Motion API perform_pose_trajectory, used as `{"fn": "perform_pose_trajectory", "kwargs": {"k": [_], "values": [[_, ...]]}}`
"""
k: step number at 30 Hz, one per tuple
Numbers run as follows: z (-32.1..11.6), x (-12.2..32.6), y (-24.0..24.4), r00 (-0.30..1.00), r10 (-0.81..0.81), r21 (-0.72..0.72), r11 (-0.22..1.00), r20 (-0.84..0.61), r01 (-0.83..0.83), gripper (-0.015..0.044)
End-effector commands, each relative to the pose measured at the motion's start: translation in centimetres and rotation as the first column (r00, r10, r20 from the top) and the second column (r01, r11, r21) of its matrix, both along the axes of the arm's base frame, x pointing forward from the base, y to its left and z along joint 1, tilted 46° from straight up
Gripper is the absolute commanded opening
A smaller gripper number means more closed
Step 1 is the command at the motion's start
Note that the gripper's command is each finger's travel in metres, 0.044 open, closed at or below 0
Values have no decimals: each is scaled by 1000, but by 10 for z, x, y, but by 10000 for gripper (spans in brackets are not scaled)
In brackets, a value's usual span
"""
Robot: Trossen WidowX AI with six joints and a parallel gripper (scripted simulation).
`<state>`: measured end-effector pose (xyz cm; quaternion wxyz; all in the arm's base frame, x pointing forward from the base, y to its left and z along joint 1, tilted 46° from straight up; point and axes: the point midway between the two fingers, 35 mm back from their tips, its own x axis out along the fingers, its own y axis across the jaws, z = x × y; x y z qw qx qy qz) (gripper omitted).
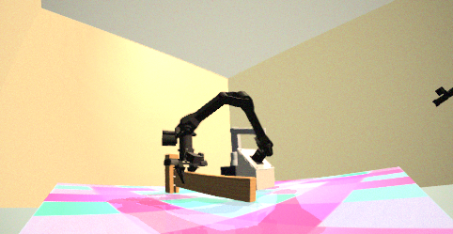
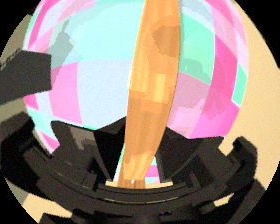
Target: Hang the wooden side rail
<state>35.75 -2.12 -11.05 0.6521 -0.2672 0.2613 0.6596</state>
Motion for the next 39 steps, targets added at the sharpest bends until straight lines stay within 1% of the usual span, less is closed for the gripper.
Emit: {"fn": "perform_pose_trajectory", "kwargs": {"k": [1,39], "values": [[0,2,-5,1000,-8,-4,1000,6,8,0],[-2,2,-8,1000,-8,-5,1000,6,8,0]]}}
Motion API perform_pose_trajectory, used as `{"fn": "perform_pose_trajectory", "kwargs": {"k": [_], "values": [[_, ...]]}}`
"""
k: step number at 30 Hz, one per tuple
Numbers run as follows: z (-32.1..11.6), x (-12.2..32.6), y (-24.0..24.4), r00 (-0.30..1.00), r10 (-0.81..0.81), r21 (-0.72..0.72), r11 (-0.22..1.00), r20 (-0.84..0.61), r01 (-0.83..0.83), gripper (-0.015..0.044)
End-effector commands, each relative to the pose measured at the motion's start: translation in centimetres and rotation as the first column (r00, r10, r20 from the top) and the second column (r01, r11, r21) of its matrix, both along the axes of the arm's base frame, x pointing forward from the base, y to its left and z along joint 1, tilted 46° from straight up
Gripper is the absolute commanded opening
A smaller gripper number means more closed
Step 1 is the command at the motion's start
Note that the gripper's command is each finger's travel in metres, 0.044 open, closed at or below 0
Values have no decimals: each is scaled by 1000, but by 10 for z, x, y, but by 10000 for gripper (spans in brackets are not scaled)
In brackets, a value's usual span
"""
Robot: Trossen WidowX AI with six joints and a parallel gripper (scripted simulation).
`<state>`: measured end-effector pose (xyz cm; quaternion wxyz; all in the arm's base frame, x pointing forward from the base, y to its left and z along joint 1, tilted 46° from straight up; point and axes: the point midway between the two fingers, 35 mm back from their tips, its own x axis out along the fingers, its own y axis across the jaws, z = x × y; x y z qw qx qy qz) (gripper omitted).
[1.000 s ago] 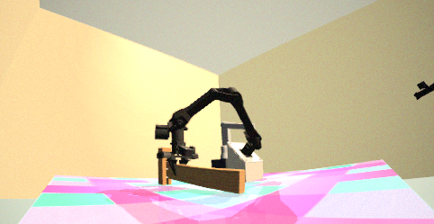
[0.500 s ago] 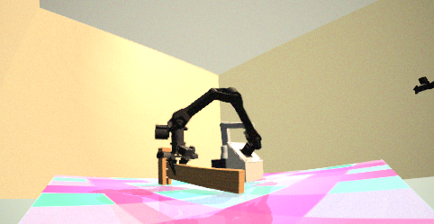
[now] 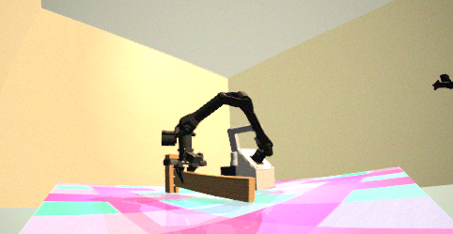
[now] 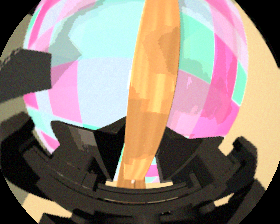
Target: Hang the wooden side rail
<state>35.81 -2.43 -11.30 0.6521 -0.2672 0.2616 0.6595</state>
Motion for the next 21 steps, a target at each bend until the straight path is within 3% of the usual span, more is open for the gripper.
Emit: {"fn": "perform_pose_trajectory", "kwargs": {"k": [1,21], "values": [[0,2,-5,1000,-7,-4,1000,6,7,0],[-2,0,-6,1000,-7,-4,1000,6,7,0]]}}
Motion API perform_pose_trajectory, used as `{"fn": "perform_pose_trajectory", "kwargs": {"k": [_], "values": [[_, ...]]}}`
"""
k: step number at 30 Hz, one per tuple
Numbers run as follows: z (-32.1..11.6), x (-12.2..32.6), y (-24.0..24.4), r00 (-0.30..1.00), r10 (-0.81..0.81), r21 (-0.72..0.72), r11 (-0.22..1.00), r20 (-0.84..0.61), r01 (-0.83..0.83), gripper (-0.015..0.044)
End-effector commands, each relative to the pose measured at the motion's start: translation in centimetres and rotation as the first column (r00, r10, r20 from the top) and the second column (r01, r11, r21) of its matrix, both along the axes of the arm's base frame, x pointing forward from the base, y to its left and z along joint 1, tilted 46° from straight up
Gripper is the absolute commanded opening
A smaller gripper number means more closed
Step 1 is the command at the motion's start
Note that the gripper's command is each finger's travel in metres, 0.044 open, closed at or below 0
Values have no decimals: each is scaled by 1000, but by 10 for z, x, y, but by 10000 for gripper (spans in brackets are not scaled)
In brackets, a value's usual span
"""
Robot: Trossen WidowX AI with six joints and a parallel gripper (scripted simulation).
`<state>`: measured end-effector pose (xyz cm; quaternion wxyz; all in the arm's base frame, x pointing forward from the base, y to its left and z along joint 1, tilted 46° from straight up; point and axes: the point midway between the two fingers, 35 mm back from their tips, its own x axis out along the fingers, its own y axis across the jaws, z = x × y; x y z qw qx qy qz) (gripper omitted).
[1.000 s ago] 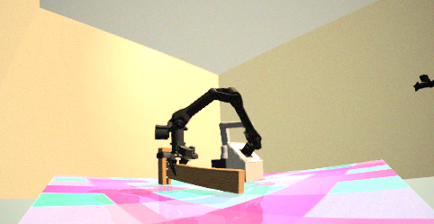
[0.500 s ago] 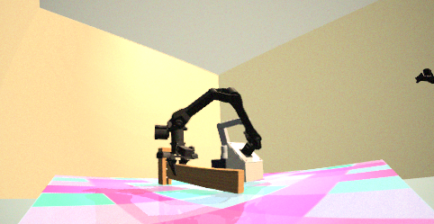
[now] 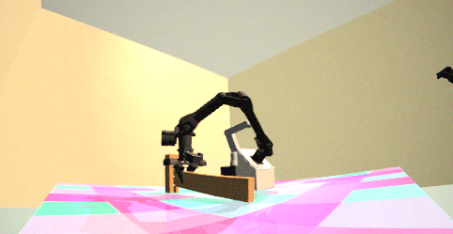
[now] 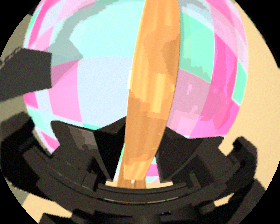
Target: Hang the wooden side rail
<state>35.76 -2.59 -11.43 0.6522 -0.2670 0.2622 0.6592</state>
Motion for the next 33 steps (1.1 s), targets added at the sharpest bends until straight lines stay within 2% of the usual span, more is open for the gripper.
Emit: {"fn": "perform_pose_trajectory", "kwargs": {"k": [1,33], "values": [[-1,1,-4,1000,-6,-4,1000,7,6,0],[-3,2,-7,1000,-6,-4,1000,7,6,0]]}}
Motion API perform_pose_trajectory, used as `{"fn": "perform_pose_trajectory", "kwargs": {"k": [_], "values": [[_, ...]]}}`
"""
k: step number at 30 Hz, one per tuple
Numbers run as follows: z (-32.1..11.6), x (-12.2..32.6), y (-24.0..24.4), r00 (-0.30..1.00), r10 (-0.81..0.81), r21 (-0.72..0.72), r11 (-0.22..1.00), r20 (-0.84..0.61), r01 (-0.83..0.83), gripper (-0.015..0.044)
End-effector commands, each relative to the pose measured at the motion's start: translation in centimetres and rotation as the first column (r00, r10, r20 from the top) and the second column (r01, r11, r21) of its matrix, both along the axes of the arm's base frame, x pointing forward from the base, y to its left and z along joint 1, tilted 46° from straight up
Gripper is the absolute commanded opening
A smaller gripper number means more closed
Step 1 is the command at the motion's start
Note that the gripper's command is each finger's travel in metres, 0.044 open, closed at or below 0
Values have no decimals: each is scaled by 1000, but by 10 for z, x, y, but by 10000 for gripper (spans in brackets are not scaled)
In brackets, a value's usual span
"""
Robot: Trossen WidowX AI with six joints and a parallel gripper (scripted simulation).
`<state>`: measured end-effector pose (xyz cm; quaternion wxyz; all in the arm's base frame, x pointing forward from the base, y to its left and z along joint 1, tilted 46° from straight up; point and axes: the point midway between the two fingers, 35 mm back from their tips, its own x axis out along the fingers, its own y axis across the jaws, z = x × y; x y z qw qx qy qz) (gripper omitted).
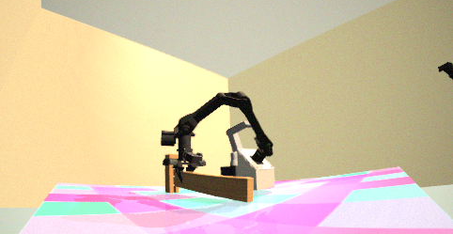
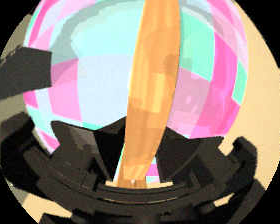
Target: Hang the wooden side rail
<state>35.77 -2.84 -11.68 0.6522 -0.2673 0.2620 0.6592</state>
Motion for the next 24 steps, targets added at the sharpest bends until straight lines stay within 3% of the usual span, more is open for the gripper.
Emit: {"fn": "perform_pose_trajectory", "kwargs": {"k": [1,24], "values": [[0,2,-5,1000,-6,-4,1000,6,6,0],[-2,1,-6,1000,-6,-4,1000,6,6,0]]}}
